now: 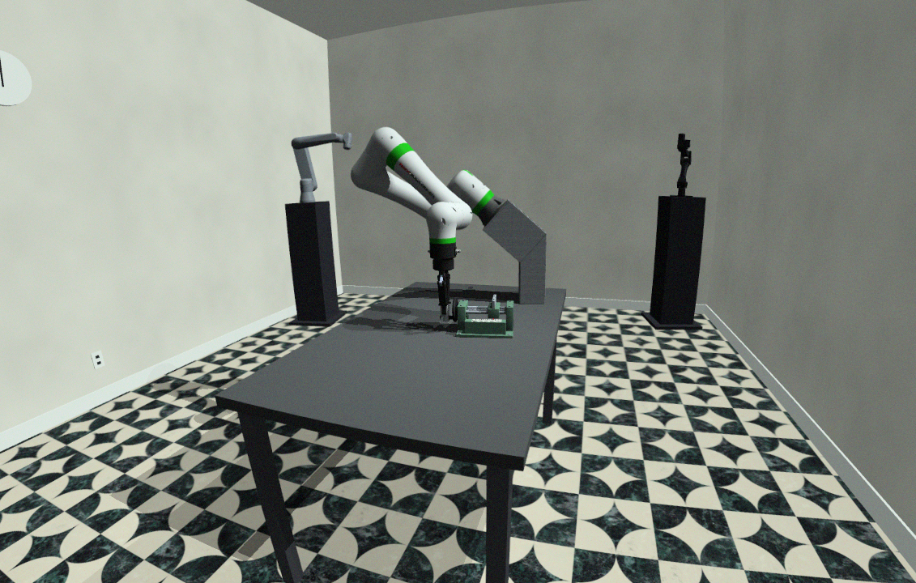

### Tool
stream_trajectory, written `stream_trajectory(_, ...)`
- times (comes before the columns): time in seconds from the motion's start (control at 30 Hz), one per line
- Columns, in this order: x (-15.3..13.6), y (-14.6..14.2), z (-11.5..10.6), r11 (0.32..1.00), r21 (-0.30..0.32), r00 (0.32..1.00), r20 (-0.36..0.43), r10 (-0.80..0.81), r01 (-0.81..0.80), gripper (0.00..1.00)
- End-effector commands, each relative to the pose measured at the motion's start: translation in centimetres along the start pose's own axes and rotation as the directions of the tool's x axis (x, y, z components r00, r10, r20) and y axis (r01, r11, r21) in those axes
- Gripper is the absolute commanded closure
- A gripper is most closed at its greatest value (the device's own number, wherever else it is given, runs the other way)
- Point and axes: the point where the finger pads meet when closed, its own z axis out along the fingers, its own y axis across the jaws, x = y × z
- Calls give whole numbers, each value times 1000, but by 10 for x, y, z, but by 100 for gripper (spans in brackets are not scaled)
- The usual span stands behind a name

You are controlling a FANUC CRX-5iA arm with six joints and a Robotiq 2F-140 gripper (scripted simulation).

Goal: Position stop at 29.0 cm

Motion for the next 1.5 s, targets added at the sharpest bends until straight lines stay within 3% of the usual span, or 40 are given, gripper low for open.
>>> stream_trajectory(0.0,0,-3,-3,1000,-1,1000,0,0,0,96)
stream_trajectory(0.57,0,-9,-36,1000,-1,1000,0,0,0,96)
stream_trajectory(0.87,0,9,-54,1000,-1,1000,0,0,0,96)
stream_trajectory(1.47,0,46,-46,1000,-1,1000,0,0,0,96)
